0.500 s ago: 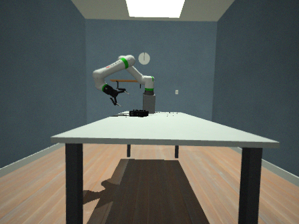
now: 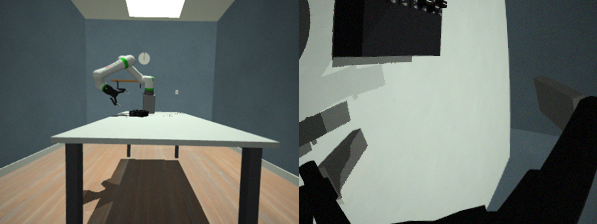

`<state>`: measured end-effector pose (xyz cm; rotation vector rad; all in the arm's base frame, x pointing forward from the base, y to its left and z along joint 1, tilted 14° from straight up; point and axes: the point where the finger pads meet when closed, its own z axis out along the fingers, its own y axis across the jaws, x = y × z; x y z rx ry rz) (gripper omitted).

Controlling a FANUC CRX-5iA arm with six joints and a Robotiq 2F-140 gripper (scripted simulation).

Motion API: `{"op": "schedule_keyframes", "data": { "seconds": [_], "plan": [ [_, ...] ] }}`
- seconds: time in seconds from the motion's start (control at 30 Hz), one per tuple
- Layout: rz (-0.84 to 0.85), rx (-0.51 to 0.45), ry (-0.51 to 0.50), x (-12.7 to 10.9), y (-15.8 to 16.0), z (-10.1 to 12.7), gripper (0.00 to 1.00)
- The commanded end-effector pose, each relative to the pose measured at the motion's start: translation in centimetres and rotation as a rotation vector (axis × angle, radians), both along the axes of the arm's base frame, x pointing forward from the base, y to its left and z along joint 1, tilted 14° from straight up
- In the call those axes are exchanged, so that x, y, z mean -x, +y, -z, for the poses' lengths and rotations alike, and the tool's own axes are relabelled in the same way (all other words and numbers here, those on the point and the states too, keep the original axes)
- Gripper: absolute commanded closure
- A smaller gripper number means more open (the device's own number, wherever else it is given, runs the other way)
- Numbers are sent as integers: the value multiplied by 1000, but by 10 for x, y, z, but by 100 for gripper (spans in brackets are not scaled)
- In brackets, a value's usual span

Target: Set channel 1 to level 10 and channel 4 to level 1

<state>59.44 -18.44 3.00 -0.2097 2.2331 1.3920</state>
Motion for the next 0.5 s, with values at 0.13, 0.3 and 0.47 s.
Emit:
{"op": "schedule_keyframes", "data": {
  "seconds": [0.13, 0.3, 0.47],
  "plan": [
    [-21, 25, -13, 1, 2, -1, 0],
    [-226, 264, -136, 21, 32, -4, 0],
    [-389, 450, -233, 33, 51, -6, 0]
  ]
}}
